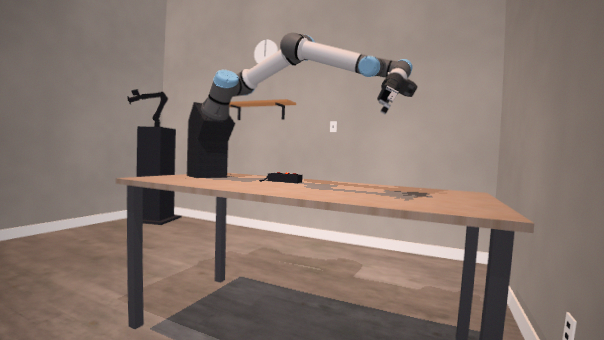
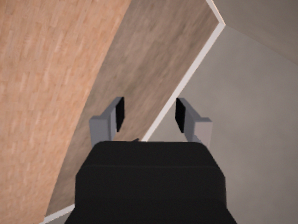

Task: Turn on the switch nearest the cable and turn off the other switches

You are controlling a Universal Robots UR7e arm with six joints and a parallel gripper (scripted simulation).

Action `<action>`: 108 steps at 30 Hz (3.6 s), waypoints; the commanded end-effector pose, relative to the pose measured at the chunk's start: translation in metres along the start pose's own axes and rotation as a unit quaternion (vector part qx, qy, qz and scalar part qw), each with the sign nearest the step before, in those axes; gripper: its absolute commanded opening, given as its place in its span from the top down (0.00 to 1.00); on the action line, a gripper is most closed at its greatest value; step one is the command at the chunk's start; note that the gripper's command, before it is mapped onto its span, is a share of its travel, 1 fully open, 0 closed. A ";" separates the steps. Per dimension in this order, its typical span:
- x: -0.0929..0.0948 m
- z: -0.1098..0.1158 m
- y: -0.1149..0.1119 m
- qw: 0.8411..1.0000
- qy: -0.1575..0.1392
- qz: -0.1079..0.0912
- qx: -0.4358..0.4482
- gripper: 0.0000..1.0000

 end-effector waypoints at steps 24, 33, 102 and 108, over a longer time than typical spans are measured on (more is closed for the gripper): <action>-0.006 0.039 -0.139 0.962 -0.028 -0.118 0.243 0.00; -0.006 0.062 -0.209 0.918 -0.038 -0.173 0.355 0.00; 0.004 0.196 -0.589 0.489 -0.075 -0.380 0.782 0.00; 0.004 0.202 -0.605 0.466 -0.076 -0.385 0.793 0.00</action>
Point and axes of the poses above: the point where the finger pads meet when closed, its own x axis out along the fingers, its own y axis across the jaws, z = x × y, the point moved 10 cm from there along -x, back along the fingers, and after that the axes turned 14 degrees about -x, right-handed, at the moved point
